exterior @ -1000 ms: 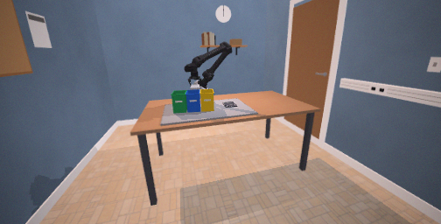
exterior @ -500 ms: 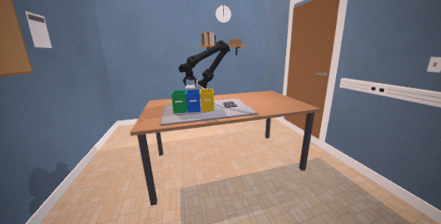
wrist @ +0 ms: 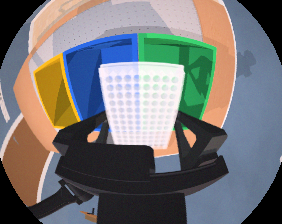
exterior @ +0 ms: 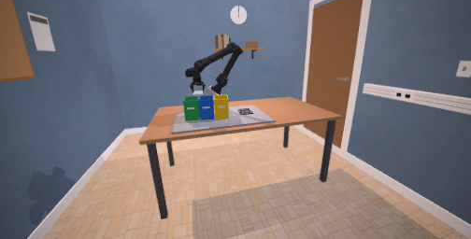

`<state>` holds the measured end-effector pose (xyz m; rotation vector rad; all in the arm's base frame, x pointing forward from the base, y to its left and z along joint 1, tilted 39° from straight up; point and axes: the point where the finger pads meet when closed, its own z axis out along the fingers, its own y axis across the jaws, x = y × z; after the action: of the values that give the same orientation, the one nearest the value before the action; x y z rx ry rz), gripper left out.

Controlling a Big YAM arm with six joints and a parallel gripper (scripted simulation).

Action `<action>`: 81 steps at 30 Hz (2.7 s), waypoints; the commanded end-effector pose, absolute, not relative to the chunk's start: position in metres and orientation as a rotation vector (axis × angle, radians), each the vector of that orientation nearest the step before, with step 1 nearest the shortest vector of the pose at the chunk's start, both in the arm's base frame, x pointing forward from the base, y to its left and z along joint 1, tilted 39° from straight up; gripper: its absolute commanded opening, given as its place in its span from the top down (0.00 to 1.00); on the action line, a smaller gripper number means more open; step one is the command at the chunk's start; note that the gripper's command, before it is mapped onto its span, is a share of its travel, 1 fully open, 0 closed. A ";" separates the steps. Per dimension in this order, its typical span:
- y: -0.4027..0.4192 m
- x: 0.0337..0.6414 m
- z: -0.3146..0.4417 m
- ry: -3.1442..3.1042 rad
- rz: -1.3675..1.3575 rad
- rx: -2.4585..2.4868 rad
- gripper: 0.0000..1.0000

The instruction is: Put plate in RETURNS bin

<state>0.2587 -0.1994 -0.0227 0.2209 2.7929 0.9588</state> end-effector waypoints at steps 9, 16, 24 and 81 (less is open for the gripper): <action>-0.247 0.272 -0.038 2.776 0.896 0.184 1.00; -0.265 0.273 -0.052 2.779 0.905 0.184 1.00; -0.274 0.276 -0.059 2.780 0.909 0.182 1.00; -0.237 0.273 -0.090 2.786 0.951 0.218 1.00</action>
<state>0.2750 -0.2332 -0.0834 0.1716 2.7896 0.9500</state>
